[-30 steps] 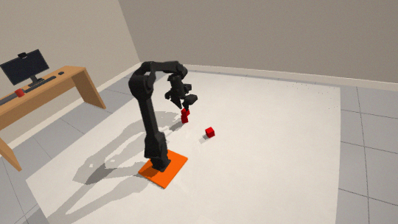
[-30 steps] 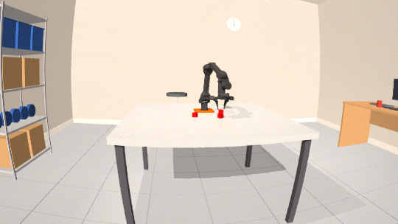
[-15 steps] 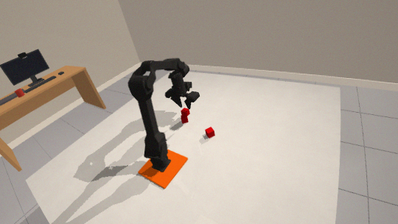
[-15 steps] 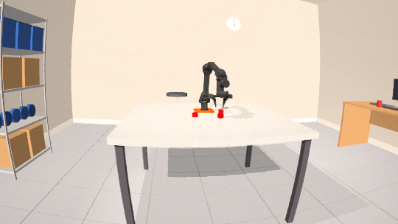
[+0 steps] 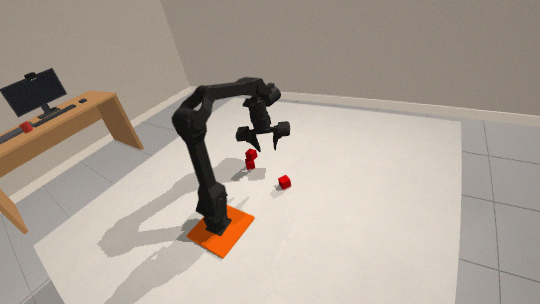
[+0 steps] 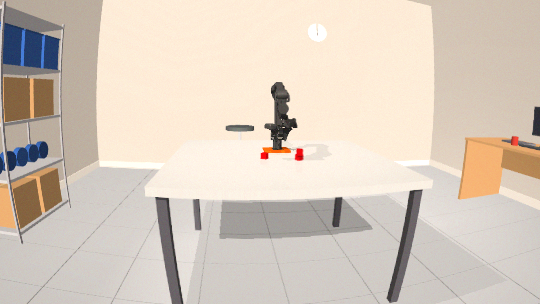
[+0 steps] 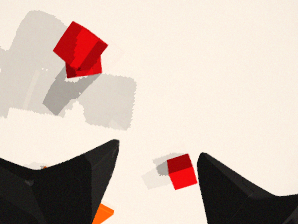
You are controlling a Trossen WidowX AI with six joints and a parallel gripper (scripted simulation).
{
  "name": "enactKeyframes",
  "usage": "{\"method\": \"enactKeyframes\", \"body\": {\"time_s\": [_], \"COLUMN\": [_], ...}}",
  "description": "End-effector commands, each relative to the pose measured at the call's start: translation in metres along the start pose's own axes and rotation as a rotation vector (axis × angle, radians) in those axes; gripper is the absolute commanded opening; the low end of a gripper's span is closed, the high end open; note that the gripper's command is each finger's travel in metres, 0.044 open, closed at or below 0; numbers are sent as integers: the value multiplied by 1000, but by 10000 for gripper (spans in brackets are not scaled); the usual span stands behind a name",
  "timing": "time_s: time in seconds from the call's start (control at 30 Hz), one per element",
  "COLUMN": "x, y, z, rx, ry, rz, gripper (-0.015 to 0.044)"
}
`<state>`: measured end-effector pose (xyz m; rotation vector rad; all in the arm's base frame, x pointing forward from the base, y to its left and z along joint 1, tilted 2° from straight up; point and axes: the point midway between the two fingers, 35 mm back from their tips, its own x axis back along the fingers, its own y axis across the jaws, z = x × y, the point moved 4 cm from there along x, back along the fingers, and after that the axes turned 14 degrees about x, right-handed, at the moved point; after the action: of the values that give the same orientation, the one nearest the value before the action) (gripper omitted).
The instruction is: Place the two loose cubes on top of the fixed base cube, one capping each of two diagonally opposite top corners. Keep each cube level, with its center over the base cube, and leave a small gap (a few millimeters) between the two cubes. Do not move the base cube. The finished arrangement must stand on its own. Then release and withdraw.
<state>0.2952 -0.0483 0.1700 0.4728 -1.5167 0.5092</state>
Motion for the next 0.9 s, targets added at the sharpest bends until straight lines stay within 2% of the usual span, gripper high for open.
{"method": "enactKeyframes", "body": {"time_s": [0.0,0.33,0.63,0.87], "x": [7,21,20,-29], "y": [-13,-30,-31,-32], "z": [28,86,90,90], "rx": [162,501,524,524], "ry": [8,15,15,16], "rz": [1,0,-1,0], "gripper": [265,265,265,265]}}
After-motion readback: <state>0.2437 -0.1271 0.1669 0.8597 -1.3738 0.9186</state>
